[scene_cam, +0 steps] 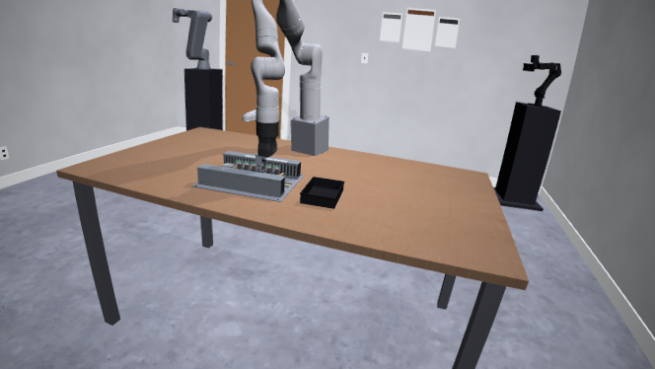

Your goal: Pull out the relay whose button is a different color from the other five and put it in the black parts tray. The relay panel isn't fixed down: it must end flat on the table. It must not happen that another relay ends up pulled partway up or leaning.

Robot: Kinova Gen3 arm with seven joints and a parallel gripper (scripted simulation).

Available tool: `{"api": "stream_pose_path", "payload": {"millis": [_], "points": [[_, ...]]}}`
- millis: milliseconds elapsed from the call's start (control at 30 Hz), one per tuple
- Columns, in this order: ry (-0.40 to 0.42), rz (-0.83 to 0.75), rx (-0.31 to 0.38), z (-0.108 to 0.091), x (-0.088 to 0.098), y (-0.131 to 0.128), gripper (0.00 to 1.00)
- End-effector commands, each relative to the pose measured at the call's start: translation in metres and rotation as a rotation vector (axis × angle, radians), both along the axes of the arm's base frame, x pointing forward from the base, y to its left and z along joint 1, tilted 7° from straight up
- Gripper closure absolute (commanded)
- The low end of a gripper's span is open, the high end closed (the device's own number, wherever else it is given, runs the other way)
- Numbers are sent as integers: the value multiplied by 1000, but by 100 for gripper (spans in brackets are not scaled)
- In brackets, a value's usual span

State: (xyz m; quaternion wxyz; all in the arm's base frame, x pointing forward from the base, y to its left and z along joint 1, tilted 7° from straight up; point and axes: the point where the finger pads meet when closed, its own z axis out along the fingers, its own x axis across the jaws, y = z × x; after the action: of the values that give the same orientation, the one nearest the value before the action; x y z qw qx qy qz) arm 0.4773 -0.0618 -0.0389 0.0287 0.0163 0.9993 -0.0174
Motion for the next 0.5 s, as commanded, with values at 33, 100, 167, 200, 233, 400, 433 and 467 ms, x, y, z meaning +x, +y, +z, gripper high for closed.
{"api": "stream_pose_path", "payload": {"millis": [33, 100, 167, 200, 233, 400, 433, 467], "points": [[12, 0, 0, 1, 1, 0, 100], [14, -1, 0, 1, 1, 0, 100], [17, -1, 0, 1, 1, 0, 100], [18, -1, 1, 1, 1, 0, 100], [19, -1, 1, 1, 1, 0, 100], [16, -1, 0, 1, 1, 0, 100], [12, 0, 0, 1, 1, 0, 100], [7, 0, 0, 1, 1, 0, 100]]}}
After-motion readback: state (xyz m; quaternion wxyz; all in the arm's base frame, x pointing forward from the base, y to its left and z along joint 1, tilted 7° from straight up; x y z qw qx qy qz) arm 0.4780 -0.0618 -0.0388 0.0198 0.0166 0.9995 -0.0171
